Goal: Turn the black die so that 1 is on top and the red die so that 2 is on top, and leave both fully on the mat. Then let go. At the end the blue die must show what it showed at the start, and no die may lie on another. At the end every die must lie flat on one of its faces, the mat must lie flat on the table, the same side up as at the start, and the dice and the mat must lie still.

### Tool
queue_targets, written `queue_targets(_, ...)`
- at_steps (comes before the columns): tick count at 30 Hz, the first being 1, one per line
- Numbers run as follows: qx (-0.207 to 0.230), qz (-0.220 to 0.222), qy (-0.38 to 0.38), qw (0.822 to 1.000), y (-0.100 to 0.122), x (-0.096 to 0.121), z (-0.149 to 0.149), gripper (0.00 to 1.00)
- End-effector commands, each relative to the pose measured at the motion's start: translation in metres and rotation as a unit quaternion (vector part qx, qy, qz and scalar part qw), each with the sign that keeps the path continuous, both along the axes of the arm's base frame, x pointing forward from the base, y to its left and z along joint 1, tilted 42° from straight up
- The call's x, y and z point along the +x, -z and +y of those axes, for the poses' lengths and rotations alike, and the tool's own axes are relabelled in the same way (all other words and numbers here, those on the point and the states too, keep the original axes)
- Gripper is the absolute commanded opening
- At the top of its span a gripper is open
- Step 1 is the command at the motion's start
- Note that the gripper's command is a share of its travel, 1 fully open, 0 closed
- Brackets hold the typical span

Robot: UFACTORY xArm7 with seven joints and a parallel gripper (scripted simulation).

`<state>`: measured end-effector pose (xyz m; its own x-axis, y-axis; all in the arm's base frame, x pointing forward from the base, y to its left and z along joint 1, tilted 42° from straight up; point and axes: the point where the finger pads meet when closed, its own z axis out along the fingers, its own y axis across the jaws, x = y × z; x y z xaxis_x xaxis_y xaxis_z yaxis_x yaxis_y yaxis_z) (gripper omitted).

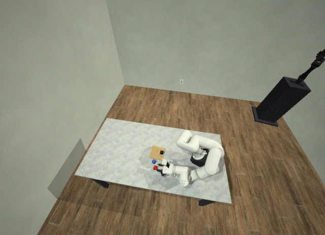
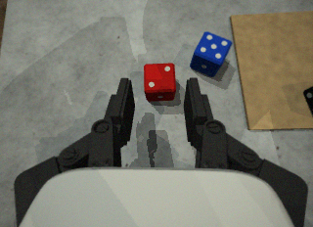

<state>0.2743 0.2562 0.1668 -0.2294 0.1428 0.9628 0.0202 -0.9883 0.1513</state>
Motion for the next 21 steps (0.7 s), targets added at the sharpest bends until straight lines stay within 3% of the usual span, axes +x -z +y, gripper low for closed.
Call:
queue_targets(1, 0.001, 0.000, -0.001, 1.000, -0.014, -0.013, 0.003, 0.47)
queue_targets(12, 0.001, 0.000, -0.001, 1.000, -0.038, -0.034, 0.006, 0.47)
queue_targets(18, 0.001, 0.002, -0.001, 1.000, -0.039, -0.035, 0.006, 0.47)
queue_targets(21, 0.003, 0.023, 0.002, 1.000, -0.038, -0.042, 0.013, 0.47)
